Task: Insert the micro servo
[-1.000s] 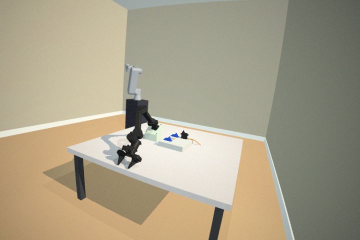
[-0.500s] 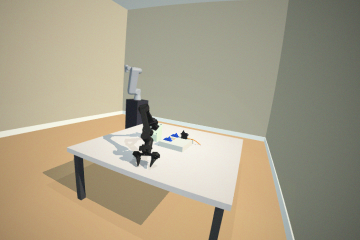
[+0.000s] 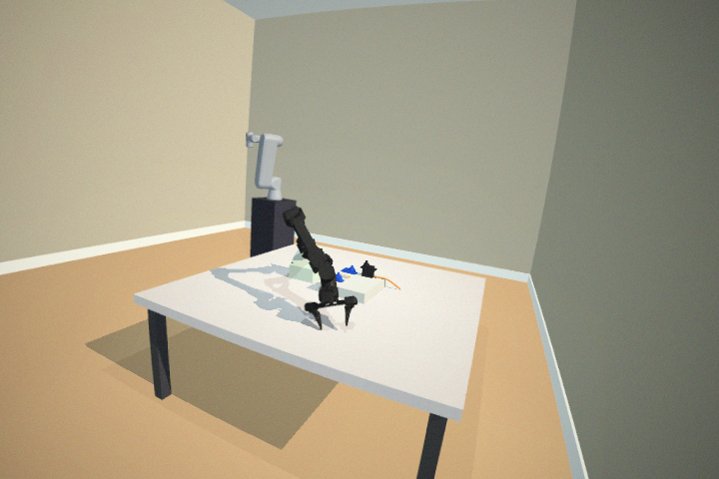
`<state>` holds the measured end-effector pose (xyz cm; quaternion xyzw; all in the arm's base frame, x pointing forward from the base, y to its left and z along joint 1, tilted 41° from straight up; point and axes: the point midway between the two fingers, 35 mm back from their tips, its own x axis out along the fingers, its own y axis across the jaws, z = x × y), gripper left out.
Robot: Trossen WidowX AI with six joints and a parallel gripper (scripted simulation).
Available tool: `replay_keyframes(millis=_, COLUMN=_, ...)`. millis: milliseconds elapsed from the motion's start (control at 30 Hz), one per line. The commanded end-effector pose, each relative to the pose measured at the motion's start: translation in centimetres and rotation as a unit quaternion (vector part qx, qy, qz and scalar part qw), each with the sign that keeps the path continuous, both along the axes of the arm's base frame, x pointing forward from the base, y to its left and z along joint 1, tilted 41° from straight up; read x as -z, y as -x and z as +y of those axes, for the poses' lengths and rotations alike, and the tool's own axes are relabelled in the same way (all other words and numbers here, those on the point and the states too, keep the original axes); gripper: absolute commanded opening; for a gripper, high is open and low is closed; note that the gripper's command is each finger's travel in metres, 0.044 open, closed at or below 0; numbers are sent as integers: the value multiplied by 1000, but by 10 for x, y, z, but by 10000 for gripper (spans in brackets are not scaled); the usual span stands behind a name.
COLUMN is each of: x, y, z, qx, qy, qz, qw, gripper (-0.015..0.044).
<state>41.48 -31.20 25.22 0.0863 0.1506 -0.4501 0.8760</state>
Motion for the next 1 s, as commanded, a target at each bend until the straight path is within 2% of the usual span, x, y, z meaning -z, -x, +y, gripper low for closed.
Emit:
replay_keyframes(millis=0, x=37, y=-26, z=47, qx=-38, qy=-36, qz=46, qw=998, gripper=440)
replay_keyframes(millis=267, x=98, y=-49, z=135, qx=-102, qy=-89, qz=139, qw=981, gripper=440)
replay_keyframes(millis=500, x=146, y=-49, z=216, qx=-154, qy=-113, qz=227, qw=955, gripper=440)
replay_keyframes(millis=967, x=220, y=6, z=357, qx=-224, qy=-89, qz=420, qw=875, gripper=440)
